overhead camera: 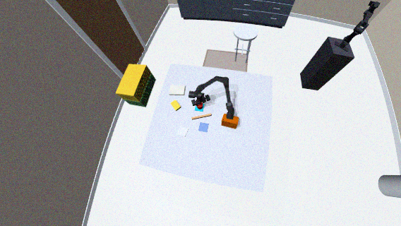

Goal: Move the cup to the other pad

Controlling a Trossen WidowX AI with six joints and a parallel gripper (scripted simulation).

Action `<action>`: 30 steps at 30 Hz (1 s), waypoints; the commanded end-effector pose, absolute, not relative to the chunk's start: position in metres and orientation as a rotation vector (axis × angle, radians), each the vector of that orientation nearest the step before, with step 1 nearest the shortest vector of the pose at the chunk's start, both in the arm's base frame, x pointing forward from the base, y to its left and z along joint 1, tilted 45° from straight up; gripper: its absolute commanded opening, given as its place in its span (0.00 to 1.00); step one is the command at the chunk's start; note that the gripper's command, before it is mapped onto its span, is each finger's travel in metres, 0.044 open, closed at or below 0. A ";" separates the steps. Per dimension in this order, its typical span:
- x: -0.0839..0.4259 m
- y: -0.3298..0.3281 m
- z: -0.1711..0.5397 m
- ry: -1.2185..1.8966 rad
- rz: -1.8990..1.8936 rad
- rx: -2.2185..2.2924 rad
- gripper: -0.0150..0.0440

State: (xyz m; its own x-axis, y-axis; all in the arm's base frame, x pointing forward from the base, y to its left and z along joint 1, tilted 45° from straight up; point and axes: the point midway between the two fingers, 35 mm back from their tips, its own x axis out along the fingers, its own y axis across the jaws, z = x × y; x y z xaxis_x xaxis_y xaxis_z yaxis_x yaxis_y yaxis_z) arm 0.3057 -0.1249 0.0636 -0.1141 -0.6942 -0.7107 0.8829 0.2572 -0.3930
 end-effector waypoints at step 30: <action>0.313 -0.090 0.098 1.006 -1.357 0.244 1.00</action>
State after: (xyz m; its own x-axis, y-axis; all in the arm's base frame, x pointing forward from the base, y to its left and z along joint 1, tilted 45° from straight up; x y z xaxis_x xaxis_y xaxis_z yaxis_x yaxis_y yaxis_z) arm 0.3099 -0.0993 0.0892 -0.1152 -0.6954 -0.7094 0.8792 0.2610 -0.3986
